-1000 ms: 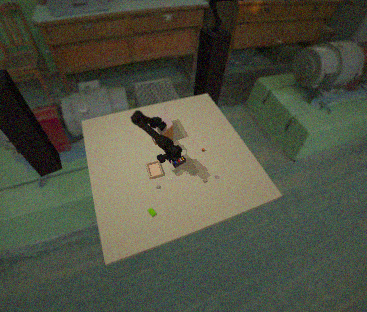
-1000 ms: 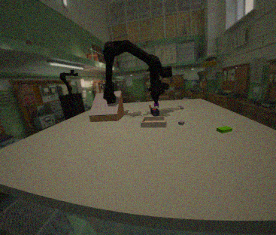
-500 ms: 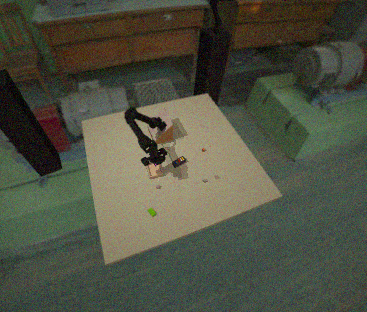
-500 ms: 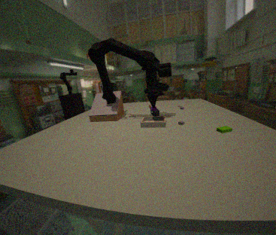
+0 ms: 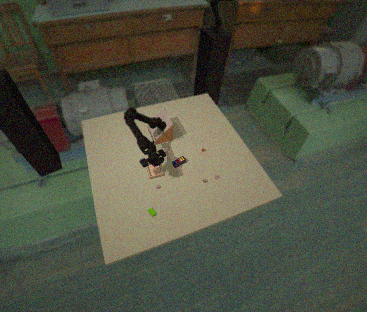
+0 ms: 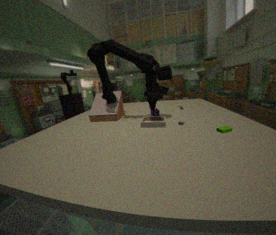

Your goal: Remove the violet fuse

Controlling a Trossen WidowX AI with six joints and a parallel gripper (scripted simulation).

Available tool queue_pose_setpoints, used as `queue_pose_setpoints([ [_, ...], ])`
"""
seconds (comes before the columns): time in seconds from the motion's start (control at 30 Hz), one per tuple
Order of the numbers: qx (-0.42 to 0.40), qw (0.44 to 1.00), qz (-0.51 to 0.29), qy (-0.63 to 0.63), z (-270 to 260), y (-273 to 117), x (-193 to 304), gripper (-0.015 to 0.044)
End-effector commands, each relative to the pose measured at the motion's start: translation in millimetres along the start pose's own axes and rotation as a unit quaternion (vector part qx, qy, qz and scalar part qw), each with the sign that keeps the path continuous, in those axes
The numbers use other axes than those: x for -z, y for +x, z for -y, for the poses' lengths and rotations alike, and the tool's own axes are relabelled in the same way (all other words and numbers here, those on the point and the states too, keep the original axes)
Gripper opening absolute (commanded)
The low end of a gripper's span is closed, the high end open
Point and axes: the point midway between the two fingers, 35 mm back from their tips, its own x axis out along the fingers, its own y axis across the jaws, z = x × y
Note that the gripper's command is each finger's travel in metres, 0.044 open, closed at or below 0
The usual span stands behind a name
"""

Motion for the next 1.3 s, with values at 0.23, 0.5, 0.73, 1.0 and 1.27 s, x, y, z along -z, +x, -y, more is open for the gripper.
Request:
queue_pose_setpoints([
  [0.23,-0.001,1.000,-0.001,-0.003,-1.0,17.4,0.7,0.0000],
  [0.5,0.001,1.000,-0.001,0.000,0.2,21.7,1.1,0.0053],
  [0.73,0.001,1.000,-0.001,0.000,0.2,21.7,1.1,0.0236],
  [1.0,-0.002,1.000,-0.001,-0.004,-1.0,-15.5,0.9,0.0330],
  [1.27,-0.002,1.000,-0.001,-0.004,-1.0,-15.5,0.9,0.0330],
])
